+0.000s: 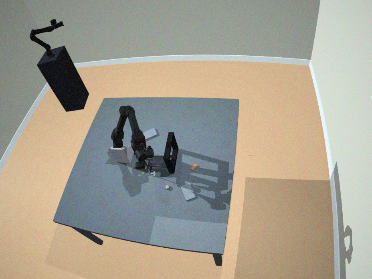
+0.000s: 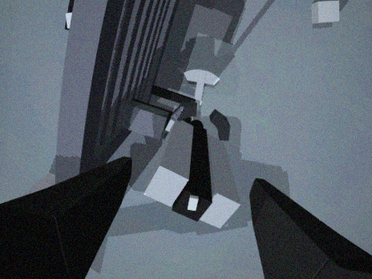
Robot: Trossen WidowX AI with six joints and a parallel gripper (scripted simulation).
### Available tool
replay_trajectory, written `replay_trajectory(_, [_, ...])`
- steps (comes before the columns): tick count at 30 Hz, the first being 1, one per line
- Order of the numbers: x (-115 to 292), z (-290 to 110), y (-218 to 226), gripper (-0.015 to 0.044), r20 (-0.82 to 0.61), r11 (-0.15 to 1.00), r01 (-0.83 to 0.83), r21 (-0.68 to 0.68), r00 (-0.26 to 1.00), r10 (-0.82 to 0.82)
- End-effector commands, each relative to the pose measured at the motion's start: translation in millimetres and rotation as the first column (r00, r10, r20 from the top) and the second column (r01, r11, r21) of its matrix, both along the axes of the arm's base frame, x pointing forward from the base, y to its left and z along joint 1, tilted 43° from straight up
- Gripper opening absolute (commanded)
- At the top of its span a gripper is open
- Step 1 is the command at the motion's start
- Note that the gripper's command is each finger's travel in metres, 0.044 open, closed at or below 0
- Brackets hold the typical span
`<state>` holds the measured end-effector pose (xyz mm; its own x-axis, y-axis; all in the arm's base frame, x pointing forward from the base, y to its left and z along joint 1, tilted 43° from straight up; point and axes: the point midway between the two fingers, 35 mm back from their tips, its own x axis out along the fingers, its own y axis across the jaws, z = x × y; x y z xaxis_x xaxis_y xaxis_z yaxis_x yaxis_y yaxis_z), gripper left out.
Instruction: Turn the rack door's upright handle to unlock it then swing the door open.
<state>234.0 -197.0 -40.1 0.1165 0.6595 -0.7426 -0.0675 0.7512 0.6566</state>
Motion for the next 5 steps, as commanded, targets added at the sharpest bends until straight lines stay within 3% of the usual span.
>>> replay_trajectory(1, [-0.4,6.7,-8.2,0.0285,0.007,1.000,0.000,-0.011,1.000,0.000])
replay_trajectory(5, [-1.3,11.5,-12.2,0.0285,0.007,1.000,0.001,-0.011,1.000,-0.001])
